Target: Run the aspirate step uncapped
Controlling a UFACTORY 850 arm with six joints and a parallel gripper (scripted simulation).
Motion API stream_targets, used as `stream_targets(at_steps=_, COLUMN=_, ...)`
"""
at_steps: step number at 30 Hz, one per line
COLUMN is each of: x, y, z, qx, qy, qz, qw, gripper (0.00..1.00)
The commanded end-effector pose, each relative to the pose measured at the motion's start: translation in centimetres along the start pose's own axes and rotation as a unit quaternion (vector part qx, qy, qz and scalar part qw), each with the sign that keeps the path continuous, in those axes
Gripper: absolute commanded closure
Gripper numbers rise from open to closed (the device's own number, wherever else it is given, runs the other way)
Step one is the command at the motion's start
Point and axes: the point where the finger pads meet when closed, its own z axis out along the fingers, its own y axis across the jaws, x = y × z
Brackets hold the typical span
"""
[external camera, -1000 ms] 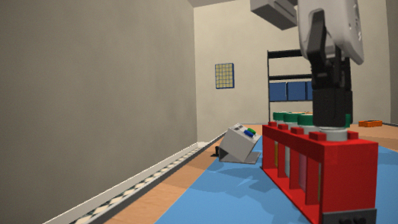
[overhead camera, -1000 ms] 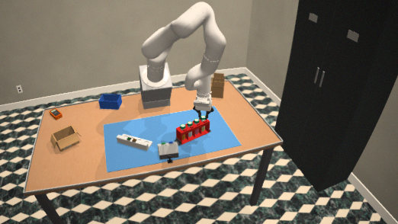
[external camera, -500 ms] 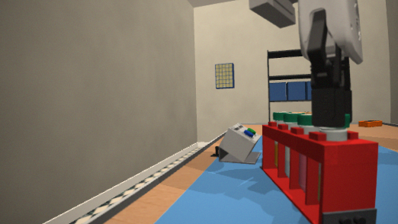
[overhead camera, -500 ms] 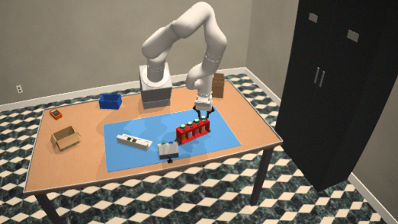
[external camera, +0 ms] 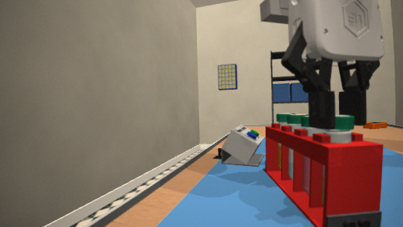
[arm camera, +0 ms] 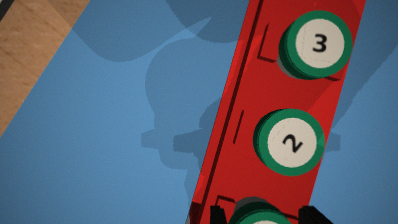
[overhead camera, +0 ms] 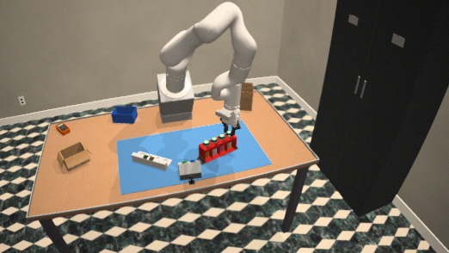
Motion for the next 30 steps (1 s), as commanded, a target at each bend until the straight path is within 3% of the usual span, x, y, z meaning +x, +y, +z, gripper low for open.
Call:
stream_targets(at_steps=1, x=0.00, y=-0.03, z=-0.01, qx=0.015, qy=-0.009, qz=0.120, qw=0.993, gripper=0.54)
stream_targets(at_steps=9, x=0.00, y=-0.03, z=-0.01, qx=0.013, qy=-0.011, qz=0.265, qw=0.964, gripper=0.54)
stream_targets(at_steps=16, x=0.00, y=-0.03, z=-0.02, qx=0.013, qy=-0.011, qz=0.265, qw=0.964, gripper=0.54)
stream_targets(at_steps=17, x=0.00, y=-0.02, z=-0.01, qx=0.013, qy=-0.011, qz=0.265, qw=0.964, gripper=1.00)
stream_targets(at_steps=30, x=0.00, y=-0.03, z=-0.02, qx=0.013, qy=-0.011, qz=0.265, qw=0.964, gripper=1.00)
